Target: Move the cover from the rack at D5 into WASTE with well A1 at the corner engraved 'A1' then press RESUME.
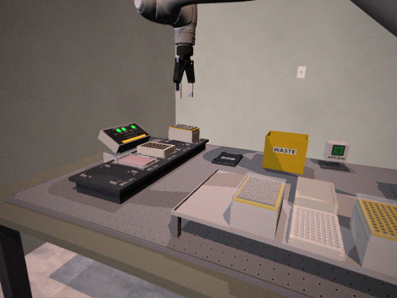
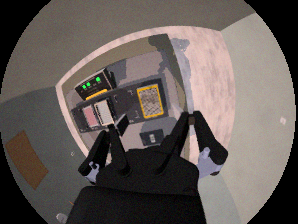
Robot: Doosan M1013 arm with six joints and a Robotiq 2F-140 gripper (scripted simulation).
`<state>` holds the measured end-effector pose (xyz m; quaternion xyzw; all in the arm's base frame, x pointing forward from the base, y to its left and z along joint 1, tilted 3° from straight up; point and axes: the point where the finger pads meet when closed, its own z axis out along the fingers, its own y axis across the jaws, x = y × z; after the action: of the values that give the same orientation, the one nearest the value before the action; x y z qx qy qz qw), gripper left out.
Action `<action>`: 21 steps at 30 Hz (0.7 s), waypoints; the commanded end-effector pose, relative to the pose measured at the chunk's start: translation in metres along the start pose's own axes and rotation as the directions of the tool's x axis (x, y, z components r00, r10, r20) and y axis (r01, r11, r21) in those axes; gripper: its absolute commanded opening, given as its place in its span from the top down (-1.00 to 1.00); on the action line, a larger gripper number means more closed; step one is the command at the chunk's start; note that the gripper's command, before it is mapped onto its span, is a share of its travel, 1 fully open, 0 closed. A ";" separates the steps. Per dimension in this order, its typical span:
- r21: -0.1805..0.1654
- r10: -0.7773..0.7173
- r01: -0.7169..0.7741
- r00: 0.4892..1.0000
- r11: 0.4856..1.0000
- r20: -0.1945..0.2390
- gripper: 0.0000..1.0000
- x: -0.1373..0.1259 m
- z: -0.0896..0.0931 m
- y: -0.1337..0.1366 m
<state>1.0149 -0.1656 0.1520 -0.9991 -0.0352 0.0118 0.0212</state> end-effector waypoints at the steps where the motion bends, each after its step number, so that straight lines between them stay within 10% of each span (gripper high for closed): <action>1: 0.000 0.000 0.000 1.000 1.000 0.000 -0.54 0.000 0.005 0.000; 21: 0.000 0.000 0.000 1.000 1.000 0.000 -0.54 0.000 0.032 0.000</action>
<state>1.0141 -0.1644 0.1218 -0.9991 -0.0352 0.0120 0.0211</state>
